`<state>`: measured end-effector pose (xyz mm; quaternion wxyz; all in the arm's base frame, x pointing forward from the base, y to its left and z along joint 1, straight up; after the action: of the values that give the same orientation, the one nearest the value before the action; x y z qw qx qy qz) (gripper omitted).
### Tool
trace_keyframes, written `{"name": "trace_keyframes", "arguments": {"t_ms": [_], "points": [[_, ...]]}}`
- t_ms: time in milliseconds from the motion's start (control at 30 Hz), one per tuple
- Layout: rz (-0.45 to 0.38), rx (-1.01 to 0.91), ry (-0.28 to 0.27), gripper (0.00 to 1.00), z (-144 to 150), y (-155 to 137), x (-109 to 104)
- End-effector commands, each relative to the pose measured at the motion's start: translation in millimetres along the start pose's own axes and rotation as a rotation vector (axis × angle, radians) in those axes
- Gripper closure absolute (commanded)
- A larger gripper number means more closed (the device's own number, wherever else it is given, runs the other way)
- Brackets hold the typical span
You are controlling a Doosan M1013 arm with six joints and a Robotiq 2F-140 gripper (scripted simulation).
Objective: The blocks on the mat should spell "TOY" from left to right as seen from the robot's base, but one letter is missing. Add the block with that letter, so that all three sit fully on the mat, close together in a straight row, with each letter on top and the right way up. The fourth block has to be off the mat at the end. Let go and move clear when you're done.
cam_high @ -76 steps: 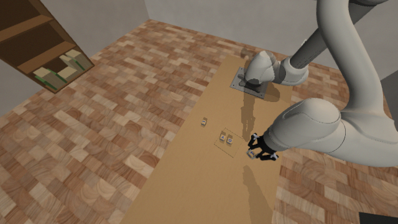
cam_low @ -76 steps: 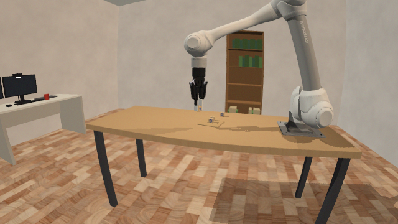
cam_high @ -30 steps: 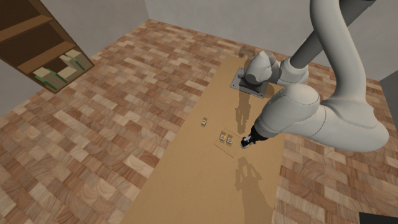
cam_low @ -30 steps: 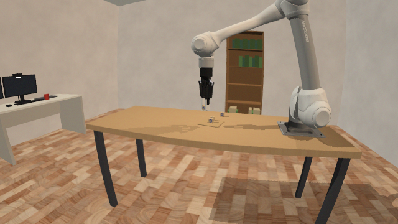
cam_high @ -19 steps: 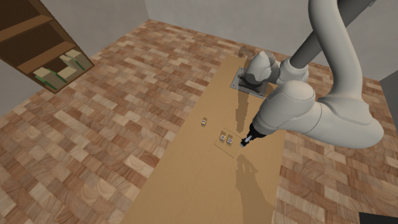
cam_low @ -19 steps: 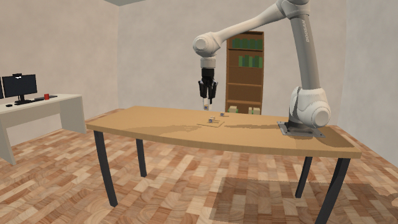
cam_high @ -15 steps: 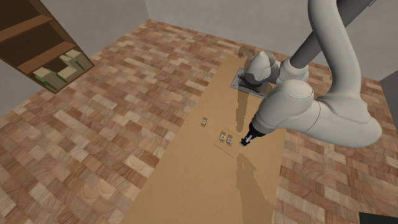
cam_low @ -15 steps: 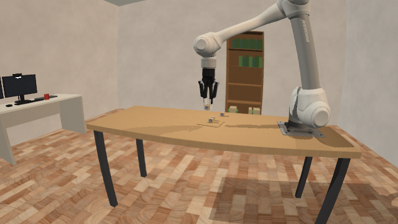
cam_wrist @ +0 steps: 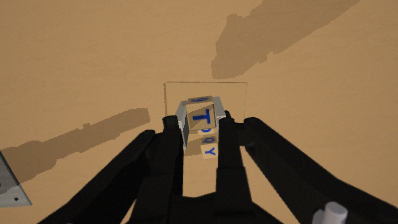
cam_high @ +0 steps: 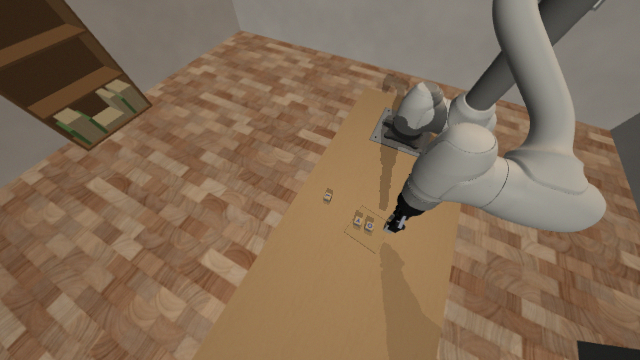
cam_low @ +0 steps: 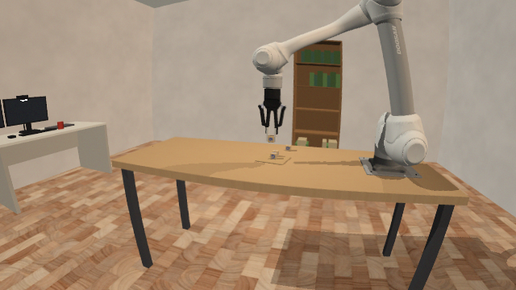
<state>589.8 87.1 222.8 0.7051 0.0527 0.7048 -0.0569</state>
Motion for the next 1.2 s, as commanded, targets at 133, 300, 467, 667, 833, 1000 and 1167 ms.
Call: {"name": "trace_keyframes", "arguments": {"t_ms": [133,300,467,667,833,1000,1167], "points": [[0.004,-0.033,-0.001,0.84,-1,-4,0],[0.004,-0.033,-0.001,0.84,-1,-4,0],[0.004,-0.033,-0.001,0.84,-1,-4,0],[0.004,-0.033,-0.001,0.84,-1,-4,1],[0.004,-0.033,-0.001,0.84,-1,-4,11],[0.004,-0.033,-0.001,0.84,-1,-4,31],[0.004,-0.033,-0.001,0.84,-1,-4,56]]}}
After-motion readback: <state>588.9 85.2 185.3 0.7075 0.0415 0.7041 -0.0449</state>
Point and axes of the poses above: the point where the finger pads meet when closed, its own x axis out along the fingers, its own z axis across the jaws, y = z × x, the point moved 9 cm from there along -x, back along the fingers, and after that the axes turned 10 degrees about x, right-handed, at the moved point
